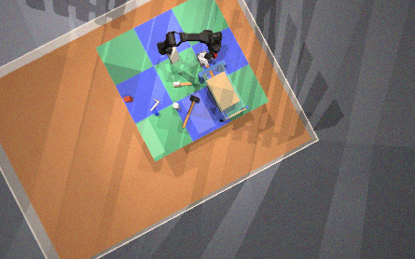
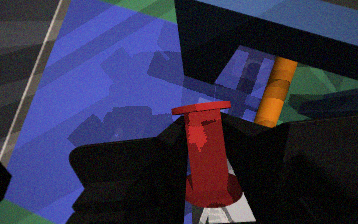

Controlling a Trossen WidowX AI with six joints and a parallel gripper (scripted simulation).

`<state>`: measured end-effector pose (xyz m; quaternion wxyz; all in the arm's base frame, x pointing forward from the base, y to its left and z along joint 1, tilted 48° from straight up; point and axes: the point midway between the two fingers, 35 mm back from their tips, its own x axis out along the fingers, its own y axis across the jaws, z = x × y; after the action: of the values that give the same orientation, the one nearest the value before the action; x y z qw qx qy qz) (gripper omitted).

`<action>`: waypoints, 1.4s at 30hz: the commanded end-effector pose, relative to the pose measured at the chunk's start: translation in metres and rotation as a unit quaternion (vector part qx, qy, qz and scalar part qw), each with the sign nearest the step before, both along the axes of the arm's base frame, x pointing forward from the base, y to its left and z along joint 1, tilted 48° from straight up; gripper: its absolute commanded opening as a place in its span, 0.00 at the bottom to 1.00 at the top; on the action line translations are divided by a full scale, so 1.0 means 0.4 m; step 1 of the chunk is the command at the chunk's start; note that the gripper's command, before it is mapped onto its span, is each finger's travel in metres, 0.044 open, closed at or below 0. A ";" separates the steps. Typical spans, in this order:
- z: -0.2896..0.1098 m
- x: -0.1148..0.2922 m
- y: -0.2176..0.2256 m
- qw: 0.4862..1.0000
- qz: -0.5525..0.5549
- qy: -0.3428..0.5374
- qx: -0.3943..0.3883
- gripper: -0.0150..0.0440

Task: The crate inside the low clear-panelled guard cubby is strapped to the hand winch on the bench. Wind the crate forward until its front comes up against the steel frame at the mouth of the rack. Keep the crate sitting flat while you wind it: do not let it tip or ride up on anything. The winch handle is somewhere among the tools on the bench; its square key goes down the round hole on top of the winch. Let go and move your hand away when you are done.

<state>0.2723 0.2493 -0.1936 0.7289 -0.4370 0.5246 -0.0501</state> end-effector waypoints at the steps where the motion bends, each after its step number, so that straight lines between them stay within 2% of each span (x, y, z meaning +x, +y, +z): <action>1: -0.025 -0.059 0.024 1.000 0.010 0.024 0.004 0.25; 42: -0.052 -0.167 0.045 1.000 0.010 0.026 0.005 0.25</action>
<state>0.2267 0.2663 -0.2107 0.7310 -0.4311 0.5274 -0.0405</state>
